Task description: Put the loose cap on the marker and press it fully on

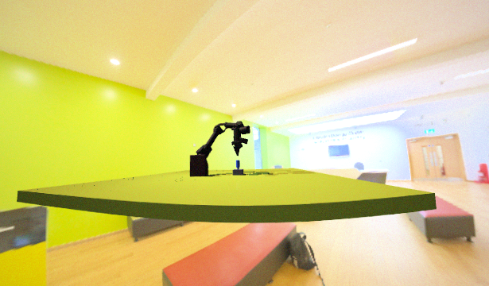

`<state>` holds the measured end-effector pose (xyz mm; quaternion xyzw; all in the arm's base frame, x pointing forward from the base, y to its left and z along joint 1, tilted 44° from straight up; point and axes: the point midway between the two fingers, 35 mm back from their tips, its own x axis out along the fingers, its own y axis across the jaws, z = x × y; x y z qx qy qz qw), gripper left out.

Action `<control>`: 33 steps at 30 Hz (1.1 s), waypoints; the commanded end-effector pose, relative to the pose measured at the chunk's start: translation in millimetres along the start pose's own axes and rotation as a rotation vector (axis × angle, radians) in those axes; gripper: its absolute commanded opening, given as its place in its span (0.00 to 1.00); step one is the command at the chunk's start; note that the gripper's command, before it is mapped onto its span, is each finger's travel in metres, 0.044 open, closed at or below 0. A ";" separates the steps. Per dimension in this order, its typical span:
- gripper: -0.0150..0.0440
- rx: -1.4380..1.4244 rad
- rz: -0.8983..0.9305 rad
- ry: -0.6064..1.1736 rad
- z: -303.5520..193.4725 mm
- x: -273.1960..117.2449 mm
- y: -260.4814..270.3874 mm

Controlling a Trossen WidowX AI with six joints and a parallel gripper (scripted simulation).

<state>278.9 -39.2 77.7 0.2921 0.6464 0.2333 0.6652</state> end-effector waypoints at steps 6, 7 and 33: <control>0.25 0.006 0.001 0.000 0.4 4.1 -0.4; 0.25 0.006 0.001 0.000 0.4 5.3 -0.4; 0.25 0.005 0.002 -0.001 0.4 41.4 -0.2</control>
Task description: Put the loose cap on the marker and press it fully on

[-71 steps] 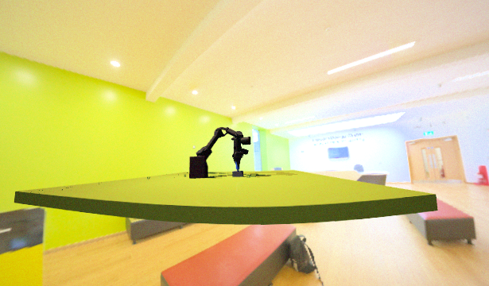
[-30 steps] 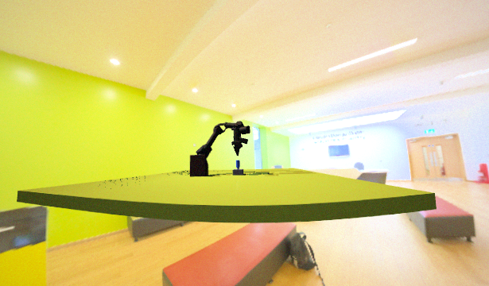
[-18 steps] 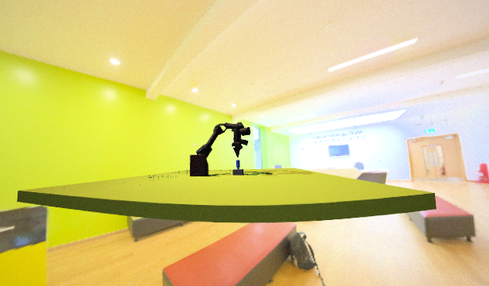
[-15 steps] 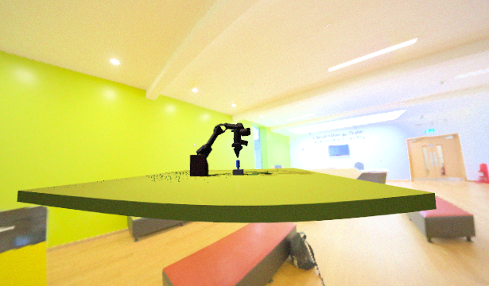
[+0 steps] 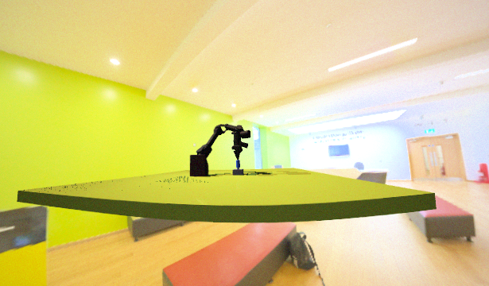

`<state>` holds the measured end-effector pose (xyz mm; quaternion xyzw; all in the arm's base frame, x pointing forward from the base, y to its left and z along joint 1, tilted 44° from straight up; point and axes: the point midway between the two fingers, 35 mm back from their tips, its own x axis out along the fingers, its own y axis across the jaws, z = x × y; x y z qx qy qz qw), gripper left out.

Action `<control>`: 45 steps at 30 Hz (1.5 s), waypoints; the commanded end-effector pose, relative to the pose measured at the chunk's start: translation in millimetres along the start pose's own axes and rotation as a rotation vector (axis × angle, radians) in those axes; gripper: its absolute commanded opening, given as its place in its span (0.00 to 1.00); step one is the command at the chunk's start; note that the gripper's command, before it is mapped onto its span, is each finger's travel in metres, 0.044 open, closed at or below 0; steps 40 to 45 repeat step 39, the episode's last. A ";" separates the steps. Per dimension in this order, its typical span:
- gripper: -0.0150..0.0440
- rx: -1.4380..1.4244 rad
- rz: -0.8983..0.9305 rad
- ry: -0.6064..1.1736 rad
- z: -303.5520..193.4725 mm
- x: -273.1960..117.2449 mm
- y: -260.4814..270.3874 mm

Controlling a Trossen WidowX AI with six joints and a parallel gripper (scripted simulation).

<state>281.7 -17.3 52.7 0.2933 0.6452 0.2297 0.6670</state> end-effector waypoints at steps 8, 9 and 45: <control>0.25 -0.005 -0.001 -0.002 0.9 2.9 0.1; 0.25 -0.005 -0.001 -0.002 1.2 0.9 0.0; 1.00 -0.002 -0.005 0.002 0.7 -86.3 -1.1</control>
